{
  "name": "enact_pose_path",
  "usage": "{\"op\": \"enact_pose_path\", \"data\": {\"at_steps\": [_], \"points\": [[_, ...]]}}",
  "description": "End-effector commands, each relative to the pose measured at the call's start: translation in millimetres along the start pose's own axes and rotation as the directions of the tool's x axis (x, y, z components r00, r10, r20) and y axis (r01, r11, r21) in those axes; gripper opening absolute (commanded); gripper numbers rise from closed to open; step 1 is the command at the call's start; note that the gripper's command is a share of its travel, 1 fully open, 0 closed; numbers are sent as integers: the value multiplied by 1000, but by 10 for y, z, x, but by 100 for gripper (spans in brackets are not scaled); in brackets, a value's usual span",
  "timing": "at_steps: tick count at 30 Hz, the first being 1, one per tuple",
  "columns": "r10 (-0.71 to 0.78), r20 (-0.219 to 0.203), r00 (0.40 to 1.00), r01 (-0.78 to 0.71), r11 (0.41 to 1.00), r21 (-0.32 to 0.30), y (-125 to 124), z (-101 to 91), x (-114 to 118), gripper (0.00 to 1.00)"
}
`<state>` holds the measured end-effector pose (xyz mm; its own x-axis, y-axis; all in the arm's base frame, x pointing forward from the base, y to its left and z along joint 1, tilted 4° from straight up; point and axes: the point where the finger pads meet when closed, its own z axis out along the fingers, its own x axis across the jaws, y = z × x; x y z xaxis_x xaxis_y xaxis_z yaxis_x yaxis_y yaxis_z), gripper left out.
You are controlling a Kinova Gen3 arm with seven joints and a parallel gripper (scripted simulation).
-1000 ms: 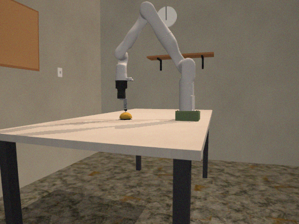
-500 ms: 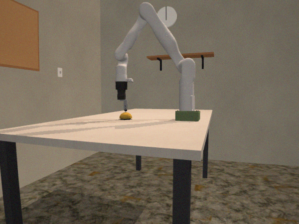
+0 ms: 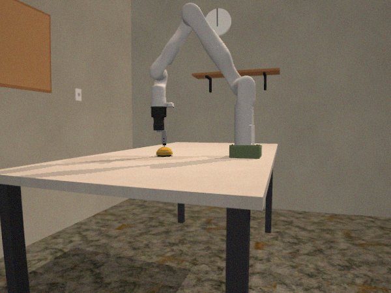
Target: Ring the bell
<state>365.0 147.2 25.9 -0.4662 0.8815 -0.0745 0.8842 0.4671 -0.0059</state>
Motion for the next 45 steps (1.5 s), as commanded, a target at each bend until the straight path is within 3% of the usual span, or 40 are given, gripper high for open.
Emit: {"op": "enact_pose_path", "data": {"at_steps": [1, 45], "points": [[0, 0, 1000, 0, 1000, 0, -2, -1, -3, 17], [0, 0, 1000, 0, 1000, 0, -2, 38, -3, 17]]}}
